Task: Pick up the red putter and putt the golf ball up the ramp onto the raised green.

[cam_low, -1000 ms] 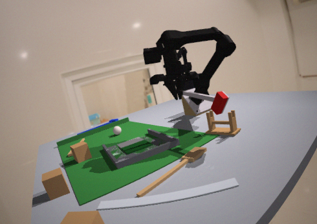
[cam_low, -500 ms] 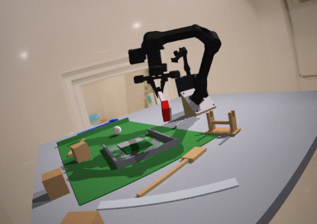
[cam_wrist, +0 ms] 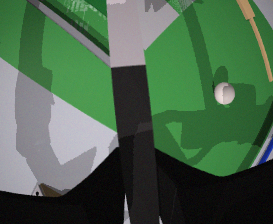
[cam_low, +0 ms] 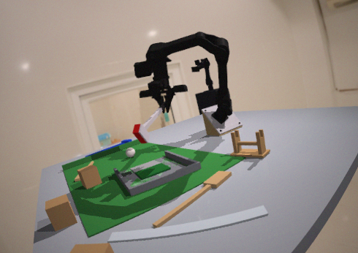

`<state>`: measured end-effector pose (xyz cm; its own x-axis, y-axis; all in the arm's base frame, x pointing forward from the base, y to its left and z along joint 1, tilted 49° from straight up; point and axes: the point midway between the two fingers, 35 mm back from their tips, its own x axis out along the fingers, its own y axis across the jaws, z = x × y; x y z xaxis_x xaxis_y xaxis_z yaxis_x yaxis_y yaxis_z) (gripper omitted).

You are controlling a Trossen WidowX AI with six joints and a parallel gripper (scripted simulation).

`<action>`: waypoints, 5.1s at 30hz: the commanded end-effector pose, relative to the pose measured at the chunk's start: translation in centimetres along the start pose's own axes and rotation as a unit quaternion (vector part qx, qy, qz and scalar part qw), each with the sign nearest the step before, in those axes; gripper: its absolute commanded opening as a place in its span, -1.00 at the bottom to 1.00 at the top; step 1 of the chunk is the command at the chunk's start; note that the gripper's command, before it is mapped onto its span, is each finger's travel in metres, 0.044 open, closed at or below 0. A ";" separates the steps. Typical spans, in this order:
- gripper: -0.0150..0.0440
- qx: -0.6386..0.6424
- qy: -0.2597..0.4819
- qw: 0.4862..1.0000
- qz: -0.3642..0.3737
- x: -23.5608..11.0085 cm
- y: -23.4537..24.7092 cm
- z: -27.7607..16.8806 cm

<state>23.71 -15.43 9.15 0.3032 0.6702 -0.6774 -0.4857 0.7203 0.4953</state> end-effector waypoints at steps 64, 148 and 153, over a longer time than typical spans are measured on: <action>-0.49 0.386 0.049 0.921 0.027 6.8 -9.4 -18.7; -0.49 0.391 0.049 0.918 0.035 2.8 -2.1 -11.0; -0.49 0.391 0.049 0.918 0.035 2.8 -2.1 -11.0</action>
<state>16.60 -16.99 0.26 0.1967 0.7289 -0.6558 0.2462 0.6107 0.7526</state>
